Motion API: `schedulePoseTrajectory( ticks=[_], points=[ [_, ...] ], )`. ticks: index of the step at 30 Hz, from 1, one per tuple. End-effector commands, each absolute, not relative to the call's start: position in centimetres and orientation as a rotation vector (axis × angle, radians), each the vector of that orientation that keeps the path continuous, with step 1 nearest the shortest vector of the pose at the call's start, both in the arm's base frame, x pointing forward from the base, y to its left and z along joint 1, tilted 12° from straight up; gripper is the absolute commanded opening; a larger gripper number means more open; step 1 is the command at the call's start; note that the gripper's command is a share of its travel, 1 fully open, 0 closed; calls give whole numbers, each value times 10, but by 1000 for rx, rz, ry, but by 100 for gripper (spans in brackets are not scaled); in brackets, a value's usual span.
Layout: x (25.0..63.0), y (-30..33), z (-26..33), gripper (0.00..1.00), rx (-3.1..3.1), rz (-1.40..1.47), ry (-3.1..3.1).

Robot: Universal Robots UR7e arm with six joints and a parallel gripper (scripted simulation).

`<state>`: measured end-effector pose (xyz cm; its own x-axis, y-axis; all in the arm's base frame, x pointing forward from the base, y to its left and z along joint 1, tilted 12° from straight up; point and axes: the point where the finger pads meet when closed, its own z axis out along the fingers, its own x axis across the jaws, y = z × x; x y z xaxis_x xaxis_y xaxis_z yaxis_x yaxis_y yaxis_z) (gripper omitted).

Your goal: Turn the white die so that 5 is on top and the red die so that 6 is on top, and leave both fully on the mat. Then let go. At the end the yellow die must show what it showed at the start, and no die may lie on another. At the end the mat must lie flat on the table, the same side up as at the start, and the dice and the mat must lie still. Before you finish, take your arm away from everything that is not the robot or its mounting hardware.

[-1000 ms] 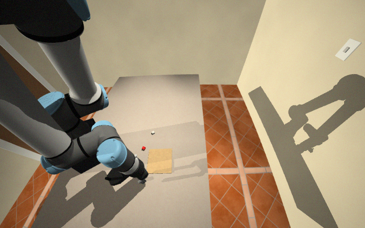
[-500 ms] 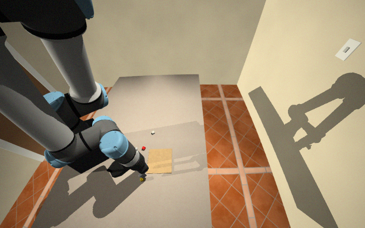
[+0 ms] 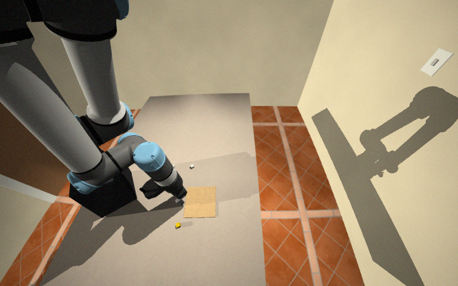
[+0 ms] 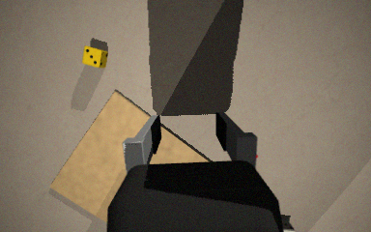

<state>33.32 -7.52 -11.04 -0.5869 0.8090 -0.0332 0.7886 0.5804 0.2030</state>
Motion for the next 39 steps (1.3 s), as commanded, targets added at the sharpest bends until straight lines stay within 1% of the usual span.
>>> schedulePoseTrajectory(
  ticks=[1, 9, 17, 39],
  points=[
    [332, -45, -107, 100, 1362, 252, 2682],
    [332, -15, -105, 100, 1362, 252, 2682],
    [331, -3, -104, 100, 1362, 252, 2682],
    [331, 0, -103, 100, 1362, 252, 2682]
  ],
)
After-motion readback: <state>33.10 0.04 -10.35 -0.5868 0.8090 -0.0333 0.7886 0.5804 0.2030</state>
